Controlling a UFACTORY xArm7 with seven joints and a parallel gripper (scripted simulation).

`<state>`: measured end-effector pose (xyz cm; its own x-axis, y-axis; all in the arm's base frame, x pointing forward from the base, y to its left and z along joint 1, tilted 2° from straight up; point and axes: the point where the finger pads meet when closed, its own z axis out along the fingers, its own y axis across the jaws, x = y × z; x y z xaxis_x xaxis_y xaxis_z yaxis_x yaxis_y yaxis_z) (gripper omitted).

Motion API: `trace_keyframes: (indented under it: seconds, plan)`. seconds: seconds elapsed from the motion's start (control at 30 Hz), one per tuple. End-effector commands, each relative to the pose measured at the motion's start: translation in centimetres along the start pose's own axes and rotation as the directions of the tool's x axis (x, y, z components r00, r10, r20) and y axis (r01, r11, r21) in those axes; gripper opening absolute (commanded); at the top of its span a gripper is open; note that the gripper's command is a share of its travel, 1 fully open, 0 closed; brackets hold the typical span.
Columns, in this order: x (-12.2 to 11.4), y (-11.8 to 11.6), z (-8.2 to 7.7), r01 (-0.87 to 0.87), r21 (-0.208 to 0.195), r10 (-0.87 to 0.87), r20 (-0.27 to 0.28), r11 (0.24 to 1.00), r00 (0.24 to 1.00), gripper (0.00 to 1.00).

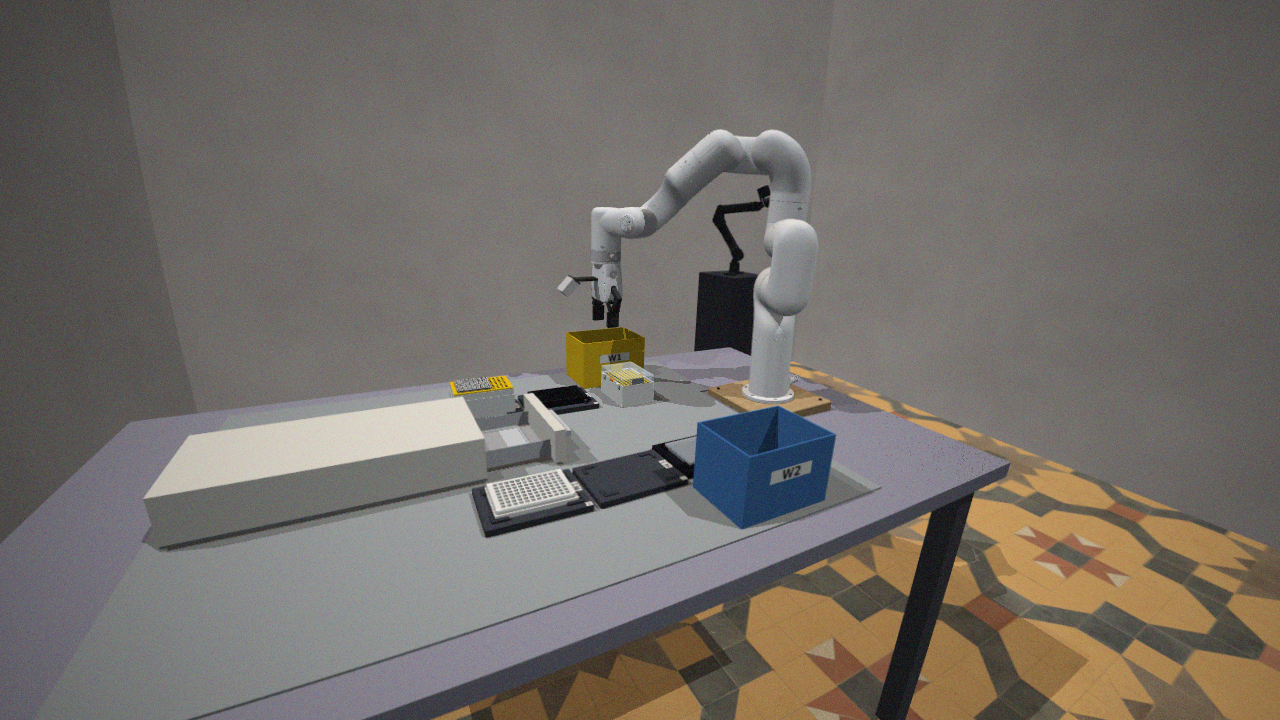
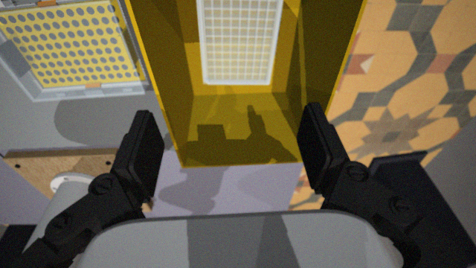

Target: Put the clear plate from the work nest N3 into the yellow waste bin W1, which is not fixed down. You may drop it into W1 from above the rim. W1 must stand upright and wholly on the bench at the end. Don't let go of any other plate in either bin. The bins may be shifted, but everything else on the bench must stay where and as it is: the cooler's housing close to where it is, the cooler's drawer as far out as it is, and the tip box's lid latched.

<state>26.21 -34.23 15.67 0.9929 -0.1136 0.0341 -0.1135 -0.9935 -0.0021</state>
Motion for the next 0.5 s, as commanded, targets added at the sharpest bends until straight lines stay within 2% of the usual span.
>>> trace_keyframes:
  seconds: [0.0,0.2,0.47]
  plan:
    - [0.7,-1.3,-0.6,-0.001,-0.003,0.001,-0.003,1.000,1.000,1.00]
    - [1.8,-4.0,-1.4,-0.001,-0.003,0.001,-0.003,1.000,1.000,1.00]
    - [1.8,-4.0,-1.4,-0.001,-0.003,0.001,-0.003,1.000,1.000,1.00]
